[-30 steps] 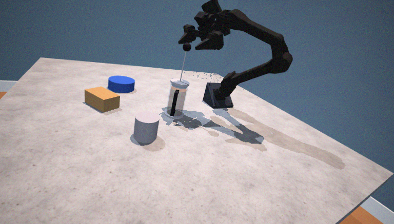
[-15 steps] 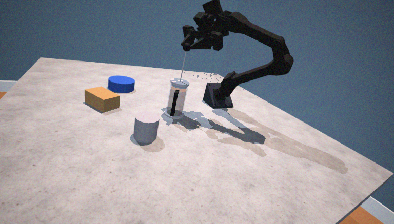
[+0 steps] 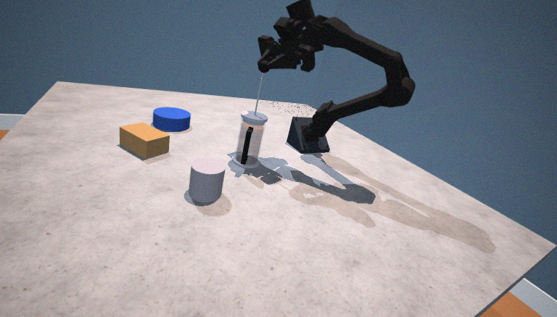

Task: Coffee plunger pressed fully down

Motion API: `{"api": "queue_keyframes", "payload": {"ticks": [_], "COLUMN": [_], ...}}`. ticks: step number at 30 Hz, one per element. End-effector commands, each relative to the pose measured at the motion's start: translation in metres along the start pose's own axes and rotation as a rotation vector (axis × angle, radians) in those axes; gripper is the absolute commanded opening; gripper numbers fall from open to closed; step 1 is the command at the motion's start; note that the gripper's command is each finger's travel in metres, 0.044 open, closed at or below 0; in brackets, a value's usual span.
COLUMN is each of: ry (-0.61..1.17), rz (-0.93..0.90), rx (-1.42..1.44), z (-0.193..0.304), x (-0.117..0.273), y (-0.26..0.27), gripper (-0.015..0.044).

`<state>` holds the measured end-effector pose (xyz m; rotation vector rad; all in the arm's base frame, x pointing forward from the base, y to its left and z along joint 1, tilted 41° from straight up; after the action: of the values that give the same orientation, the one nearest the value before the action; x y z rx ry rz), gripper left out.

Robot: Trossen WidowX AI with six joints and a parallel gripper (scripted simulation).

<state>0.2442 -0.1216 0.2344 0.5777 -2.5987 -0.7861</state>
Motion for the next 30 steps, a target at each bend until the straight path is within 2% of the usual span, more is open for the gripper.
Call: {"api": "queue_keyframes", "payload": {"ticks": [1, 30], "ry": [0.007, 0.027], "rz": [0.003, 0.01], "rx": [-0.003, 0.001], "z": [0.005, 0.043], "x": [-0.003, -0.03], "y": [-0.001, -0.004], "gripper": [0.0128, 0.0128]}}
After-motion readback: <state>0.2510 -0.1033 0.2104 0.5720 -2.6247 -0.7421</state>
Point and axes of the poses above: the point midway between the two fingers, 35 mm back from their tips, its own x axis back along the fingers, its own y axis across the jaws, z = x × y, the point moved 2 cm from there along x, back along the fingers, and after that the axes turned 3 degrees about x, right-handed, at the moved point
